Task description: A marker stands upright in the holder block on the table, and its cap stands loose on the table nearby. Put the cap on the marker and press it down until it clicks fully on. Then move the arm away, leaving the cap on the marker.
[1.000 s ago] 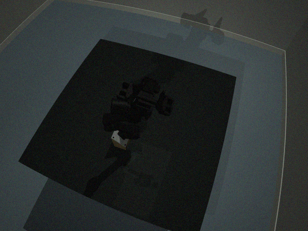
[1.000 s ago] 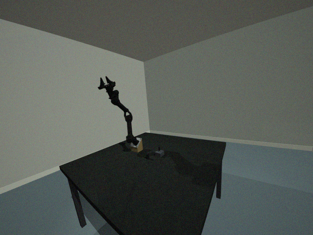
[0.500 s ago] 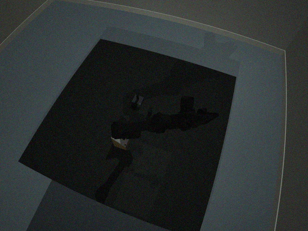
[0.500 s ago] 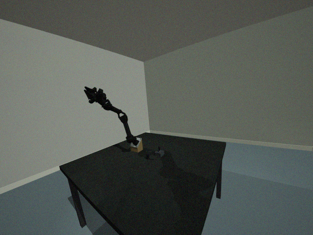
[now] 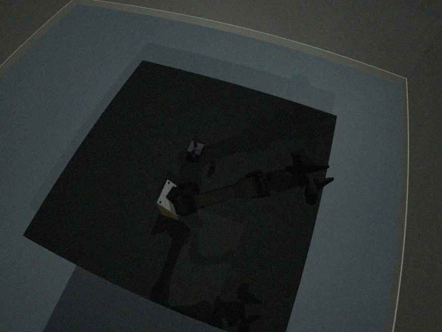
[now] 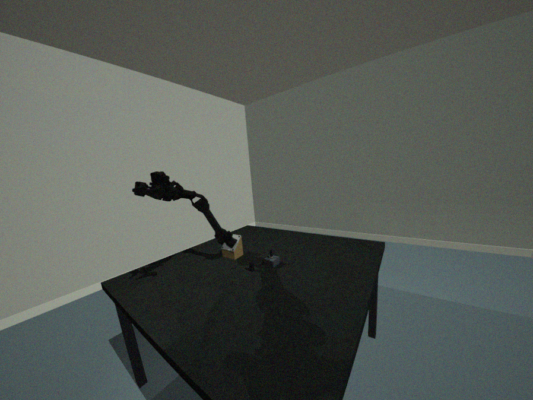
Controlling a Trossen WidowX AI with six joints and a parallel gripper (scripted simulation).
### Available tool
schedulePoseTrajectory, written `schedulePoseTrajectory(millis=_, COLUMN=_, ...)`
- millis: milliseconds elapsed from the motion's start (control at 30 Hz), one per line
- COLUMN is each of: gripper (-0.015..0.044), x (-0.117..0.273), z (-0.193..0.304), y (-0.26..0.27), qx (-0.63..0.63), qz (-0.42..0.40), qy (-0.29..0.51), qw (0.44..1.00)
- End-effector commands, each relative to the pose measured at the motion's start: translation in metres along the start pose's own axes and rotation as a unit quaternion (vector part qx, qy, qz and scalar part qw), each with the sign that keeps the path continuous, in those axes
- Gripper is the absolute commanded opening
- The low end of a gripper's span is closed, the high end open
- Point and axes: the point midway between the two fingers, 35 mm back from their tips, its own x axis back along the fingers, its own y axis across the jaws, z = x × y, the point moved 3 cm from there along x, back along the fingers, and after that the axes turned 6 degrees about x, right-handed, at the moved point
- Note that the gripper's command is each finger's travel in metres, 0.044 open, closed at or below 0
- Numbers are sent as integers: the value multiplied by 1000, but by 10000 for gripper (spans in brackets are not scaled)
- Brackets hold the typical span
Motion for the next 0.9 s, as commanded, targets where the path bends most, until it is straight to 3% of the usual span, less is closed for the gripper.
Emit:
schedulePoseTrajectory(millis=0, gripper=238, x=-16, z=35, y=52, qx=-97, qz=-73, qy=65, qw=990)
schedulePoseTrajectory(millis=200, gripper=238, x=-20, z=78, y=139, qx=-234, qz=-168, qy=183, qw=940)
schedulePoseTrajectory(millis=433, gripper=238, x=8, z=114, y=241, qx=-342, qz=-240, qy=341, qw=842)
schedulePoseTrajectory(millis=667, gripper=238, x=71, z=138, y=332, qx=-383, qz=-262, qy=510, qw=724)
schedulePoseTrajectory(millis=867, gripper=238, x=145, z=151, y=388, qx=-360, qz=-234, qy=640, qw=637)
